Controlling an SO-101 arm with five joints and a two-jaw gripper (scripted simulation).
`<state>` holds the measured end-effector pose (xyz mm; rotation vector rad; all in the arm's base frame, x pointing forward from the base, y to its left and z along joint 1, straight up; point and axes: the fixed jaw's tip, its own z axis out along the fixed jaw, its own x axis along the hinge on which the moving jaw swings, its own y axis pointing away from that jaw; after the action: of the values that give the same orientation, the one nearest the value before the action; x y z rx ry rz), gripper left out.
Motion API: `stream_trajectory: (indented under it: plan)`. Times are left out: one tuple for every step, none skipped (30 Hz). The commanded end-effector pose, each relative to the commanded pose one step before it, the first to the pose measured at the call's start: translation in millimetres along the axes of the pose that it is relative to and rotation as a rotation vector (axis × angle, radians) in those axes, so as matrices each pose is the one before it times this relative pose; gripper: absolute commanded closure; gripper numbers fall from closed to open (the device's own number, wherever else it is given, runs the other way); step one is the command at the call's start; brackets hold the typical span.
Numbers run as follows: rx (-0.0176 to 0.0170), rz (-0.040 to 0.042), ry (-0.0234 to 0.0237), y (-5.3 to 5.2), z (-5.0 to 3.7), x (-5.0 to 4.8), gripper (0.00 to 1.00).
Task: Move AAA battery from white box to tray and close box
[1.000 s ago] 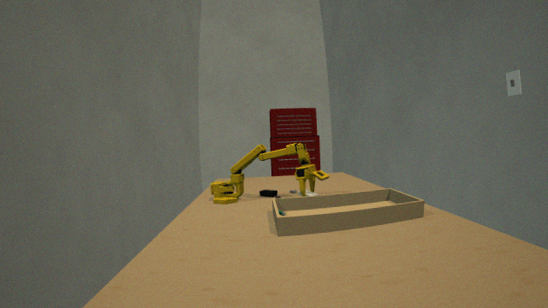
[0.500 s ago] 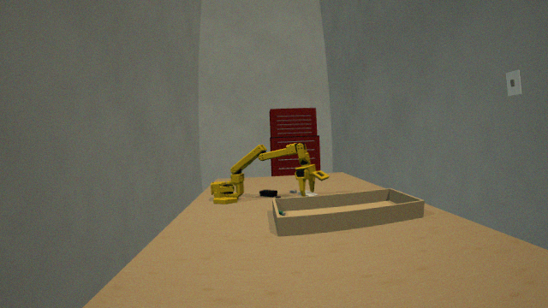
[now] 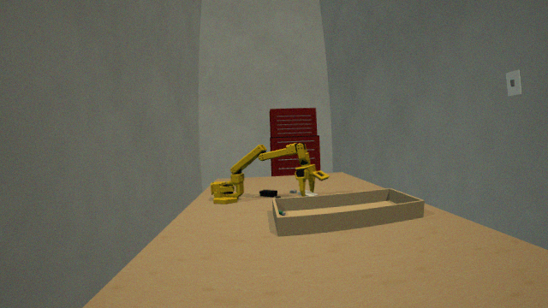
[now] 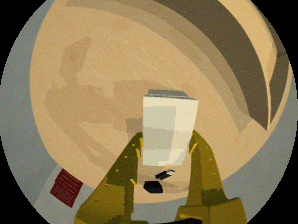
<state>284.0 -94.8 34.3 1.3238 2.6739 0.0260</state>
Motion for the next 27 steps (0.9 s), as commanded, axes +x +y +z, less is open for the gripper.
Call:
stream_trajectory:
  plan:
    - [-0.02473, -0.01156, -0.03692, 3.38, -11.954, -4.513, 0.80]
    - [0.00000, 0.00000, 0.00000, 0.00, 0.000, 0.000, 0.80]
    - [0.00000, 0.00000, 0.00000, 0.00, 0.000, 0.000, 0.80]
    - [0.00000, 0.00000, 0.00000, 0.00, 0.000, 0.000, 0.80]
    - [0.00000, 0.00000, 0.00000, 0.00, 0.000, 0.000, 0.80]
    - [0.00000, 0.00000, 0.00000, 0.00, 0.000, 0.000, 0.80]
    - [0.00000, 0.00000, 0.00000, 0.00, 0.000, 0.000, 0.80]
    - [0.00000, 0.00000, 0.00000, 0.00, 0.000, 0.000, 0.80]
    - [0.00000, 0.00000, 0.00000, 0.00, 0.000, 0.000, 0.80]
    - [0.00003, 0.00003, 0.00000, 0.00, 0.008, -0.001, 0.80]
    - [0.00003, 0.00000, 0.00009, -0.01, 0.048, 0.008, 0.80]
    - [0.00016, 0.00003, 0.00022, -0.01, 0.113, 0.022, 0.80]
    - [0.00022, 0.00006, 0.00035, -0.02, 0.191, 0.030, 0.80]
    - [0.00028, 0.00009, 0.00047, -0.03, 0.268, 0.039, 0.80]
    - [0.00038, 0.00009, 0.00060, -0.03, 0.322, 0.052, 0.80]
    - [0.00044, 0.00013, 0.00066, -0.04, 0.358, 0.053, 0.80]
    - [0.00041, 0.00013, 0.00066, -0.04, 0.376, 0.060, 0.80]
    - [0.00044, 0.00009, 0.00066, -0.04, 0.364, 0.059, 0.80]
    - [0.00038, 0.00013, 0.00057, -0.04, 0.322, 0.052, 0.80]
    - [0.00028, 0.00006, 0.00050, -0.03, 0.262, 0.044, 0.80]
    - [0.00022, 0.00006, 0.00035, -0.02, 0.191, 0.029, 0.80]
    - [0.00016, 0.00006, 0.00019, -0.01, 0.119, 0.021, 0.80]
    - [0.00006, 0.00000, 0.00009, -0.01, 0.048, 0.007, 0.80]
    - [0.00000, 0.00000, 0.00003, 0.00, 0.006, 0.000, 0.80]
    - [0.00000, 0.00000, 0.00000, 0.00, 0.000, 0.000, 0.80]
    - [0.00000, 0.00000, 0.00000, 0.00, 0.000, 0.000, 0.80]
    - [0.00002, 0.00000, 0.00001, -0.01, 0.010, -0.002, 0.80]
